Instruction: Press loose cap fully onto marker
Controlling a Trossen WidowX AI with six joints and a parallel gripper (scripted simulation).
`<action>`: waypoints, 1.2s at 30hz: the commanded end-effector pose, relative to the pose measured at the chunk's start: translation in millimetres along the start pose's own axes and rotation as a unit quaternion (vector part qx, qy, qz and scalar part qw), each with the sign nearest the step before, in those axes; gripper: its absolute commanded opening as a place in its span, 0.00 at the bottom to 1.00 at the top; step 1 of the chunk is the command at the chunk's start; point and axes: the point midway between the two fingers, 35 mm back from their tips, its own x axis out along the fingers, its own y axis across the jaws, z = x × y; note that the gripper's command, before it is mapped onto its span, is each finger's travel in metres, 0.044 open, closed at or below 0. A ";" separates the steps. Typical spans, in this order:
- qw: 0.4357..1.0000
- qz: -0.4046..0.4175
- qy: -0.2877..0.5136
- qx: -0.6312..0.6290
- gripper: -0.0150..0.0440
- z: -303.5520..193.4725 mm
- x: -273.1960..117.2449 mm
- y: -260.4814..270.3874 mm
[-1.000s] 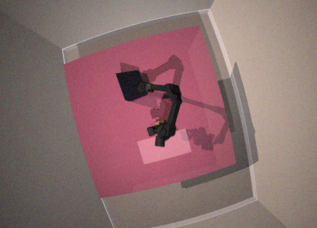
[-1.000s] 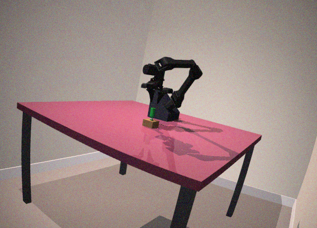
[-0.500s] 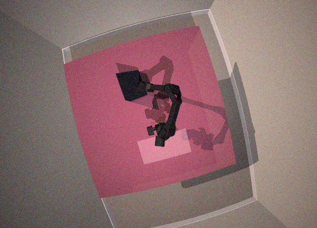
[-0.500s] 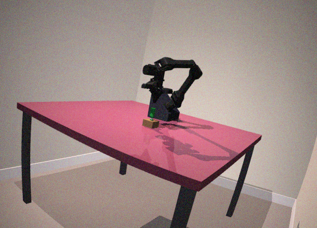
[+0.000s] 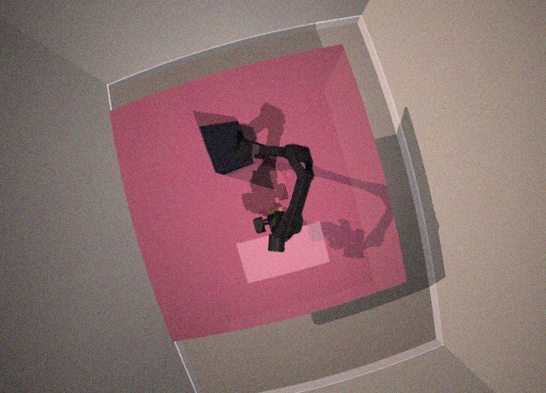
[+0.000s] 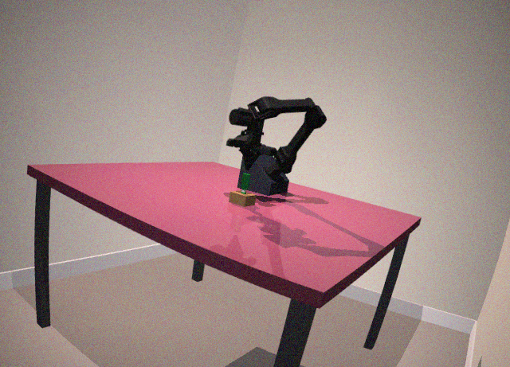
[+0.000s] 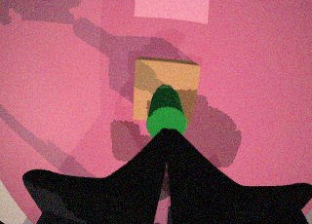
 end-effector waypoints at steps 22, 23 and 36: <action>1.000 0.000 -0.004 0.006 0.25 2.1 11.4 -0.7; 1.000 0.000 -0.005 0.012 0.25 3.2 1.3 -1.1; 0.998 0.006 -0.009 0.060 0.43 0.1 -69.3 -2.0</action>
